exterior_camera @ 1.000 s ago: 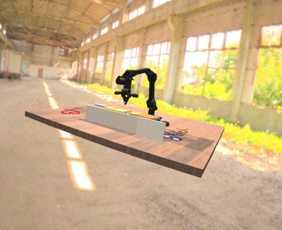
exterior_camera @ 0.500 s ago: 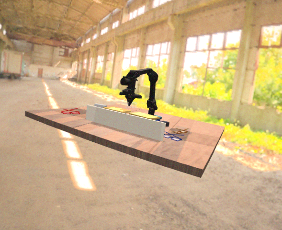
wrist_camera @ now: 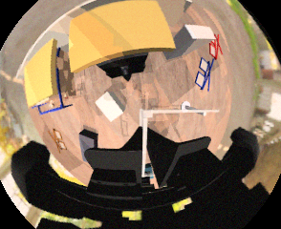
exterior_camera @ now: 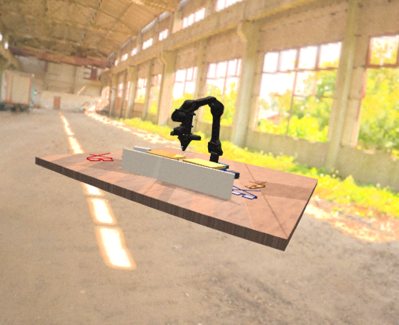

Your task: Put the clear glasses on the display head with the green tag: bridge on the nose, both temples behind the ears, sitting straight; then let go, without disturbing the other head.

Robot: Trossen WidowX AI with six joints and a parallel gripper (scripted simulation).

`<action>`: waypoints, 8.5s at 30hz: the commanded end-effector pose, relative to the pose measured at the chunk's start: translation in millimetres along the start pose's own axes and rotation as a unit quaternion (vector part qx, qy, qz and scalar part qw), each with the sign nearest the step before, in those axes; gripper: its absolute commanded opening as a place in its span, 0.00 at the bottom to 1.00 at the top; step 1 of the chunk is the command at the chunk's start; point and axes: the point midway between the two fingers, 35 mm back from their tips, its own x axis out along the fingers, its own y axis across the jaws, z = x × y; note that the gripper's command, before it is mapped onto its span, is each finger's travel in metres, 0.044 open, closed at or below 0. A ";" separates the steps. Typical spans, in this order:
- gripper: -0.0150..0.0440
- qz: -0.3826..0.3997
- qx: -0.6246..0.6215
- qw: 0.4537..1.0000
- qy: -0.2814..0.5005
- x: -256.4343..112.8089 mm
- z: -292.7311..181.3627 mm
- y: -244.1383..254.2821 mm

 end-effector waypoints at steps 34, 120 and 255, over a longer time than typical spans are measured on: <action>0.25 -0.002 0.003 1.000 0.002 33.2 1.8 -0.4; 0.44 0.000 0.002 1.000 0.000 89.5 -1.3 -1.7; 0.25 -0.002 0.002 1.000 0.002 -5.8 -1.6 -6.0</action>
